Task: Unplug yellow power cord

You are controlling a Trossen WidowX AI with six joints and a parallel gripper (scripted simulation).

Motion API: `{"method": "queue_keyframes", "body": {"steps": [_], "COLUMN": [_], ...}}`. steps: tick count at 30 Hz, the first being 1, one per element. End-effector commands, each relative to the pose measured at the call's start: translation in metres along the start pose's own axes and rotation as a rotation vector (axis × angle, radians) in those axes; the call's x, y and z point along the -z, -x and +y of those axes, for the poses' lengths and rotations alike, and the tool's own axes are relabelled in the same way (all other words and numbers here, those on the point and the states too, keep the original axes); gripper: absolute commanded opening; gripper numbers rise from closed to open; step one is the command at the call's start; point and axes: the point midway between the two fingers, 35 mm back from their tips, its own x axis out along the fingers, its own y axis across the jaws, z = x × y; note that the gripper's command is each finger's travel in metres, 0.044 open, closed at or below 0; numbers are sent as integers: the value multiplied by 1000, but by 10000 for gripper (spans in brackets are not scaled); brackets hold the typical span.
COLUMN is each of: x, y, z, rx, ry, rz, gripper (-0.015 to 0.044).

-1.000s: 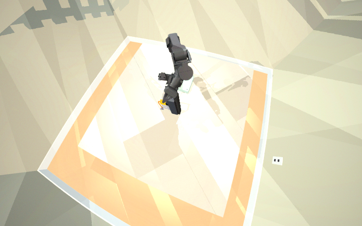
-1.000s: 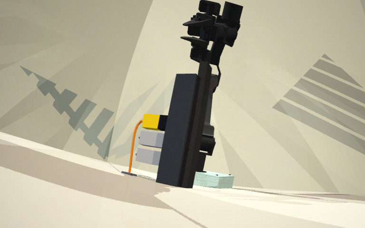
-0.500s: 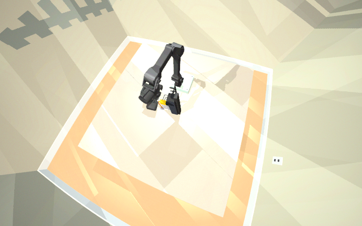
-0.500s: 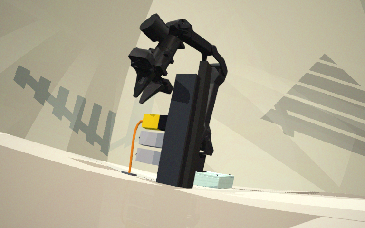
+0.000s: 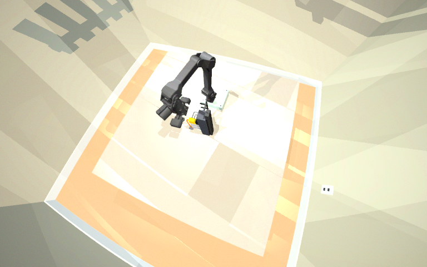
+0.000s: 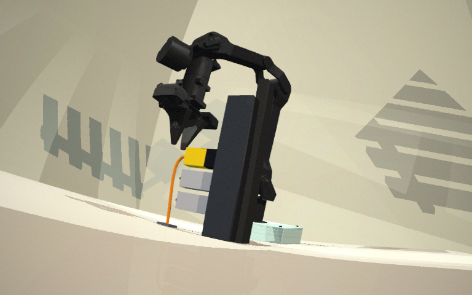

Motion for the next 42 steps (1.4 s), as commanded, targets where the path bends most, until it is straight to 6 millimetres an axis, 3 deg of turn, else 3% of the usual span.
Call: {"method": "queue_keyframes", "body": {"steps": [1, 24, 41, 42], "x": [2, 39, 40, 40], "y": [-1, -1, -13, -11], "z": [0, -1, -1, -1], "rx": [5, 5, 5, 9], "ry": [1, 0, 0, 5], "rz": [11, 15, 16, 16], "gripper": [160, 160, 160, 134]}}
